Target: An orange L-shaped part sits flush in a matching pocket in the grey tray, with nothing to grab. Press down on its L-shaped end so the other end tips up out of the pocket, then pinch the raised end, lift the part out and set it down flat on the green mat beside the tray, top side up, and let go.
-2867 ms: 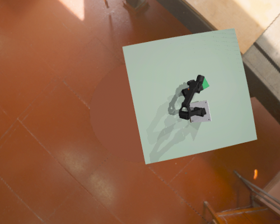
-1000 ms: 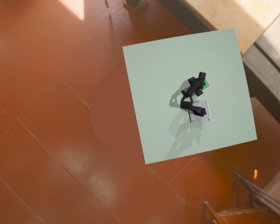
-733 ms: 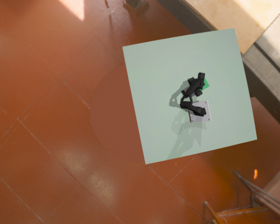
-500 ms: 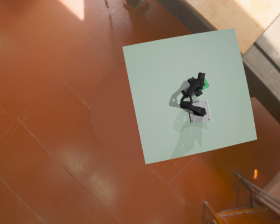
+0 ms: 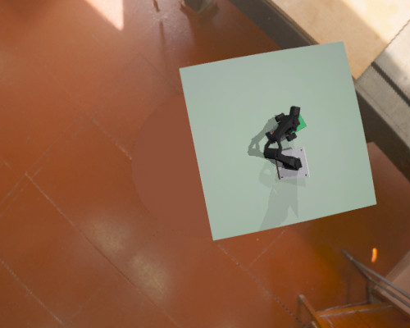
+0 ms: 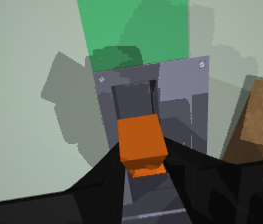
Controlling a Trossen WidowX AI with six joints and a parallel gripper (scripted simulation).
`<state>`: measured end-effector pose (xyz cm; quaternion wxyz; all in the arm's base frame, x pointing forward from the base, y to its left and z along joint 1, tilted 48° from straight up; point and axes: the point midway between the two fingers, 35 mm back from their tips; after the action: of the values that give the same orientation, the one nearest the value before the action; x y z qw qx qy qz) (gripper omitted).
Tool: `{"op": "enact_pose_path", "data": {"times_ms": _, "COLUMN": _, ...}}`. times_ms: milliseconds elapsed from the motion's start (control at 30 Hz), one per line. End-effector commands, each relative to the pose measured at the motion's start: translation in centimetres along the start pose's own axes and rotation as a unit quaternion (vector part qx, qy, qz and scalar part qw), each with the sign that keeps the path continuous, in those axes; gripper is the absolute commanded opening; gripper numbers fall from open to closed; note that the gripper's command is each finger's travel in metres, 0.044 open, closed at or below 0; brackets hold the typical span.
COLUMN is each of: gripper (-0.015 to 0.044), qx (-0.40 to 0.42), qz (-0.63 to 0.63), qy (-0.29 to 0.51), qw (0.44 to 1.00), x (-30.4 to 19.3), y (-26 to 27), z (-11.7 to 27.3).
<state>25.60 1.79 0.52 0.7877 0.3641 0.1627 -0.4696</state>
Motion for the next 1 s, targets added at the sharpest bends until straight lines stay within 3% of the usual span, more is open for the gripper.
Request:
{"op": "enact_pose_path", "data": {"times_ms": 0, "gripper": 0.0, "qx": 0.0, "qz": 0.001, "qy": 0.0, "qw": 1.0, "x": 0.0, "y": 0.0, "z": 0.1}}
{"op": "enact_pose_path", "data": {"times_ms": 967, "gripper": 0.0, "qx": -0.001, "qz": -0.002, "qy": 0.003, "qw": 1.0, "x": -0.1, "y": -0.1, "z": 4.4}}
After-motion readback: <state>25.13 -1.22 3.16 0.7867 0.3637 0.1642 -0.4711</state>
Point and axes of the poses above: the point midway between the two fingers, 35 mm back from their tips, its own z axis back along the fingers, its own y axis across the jaws, x = y × z, and after that the axes turned 15 degrees about z, right-handed
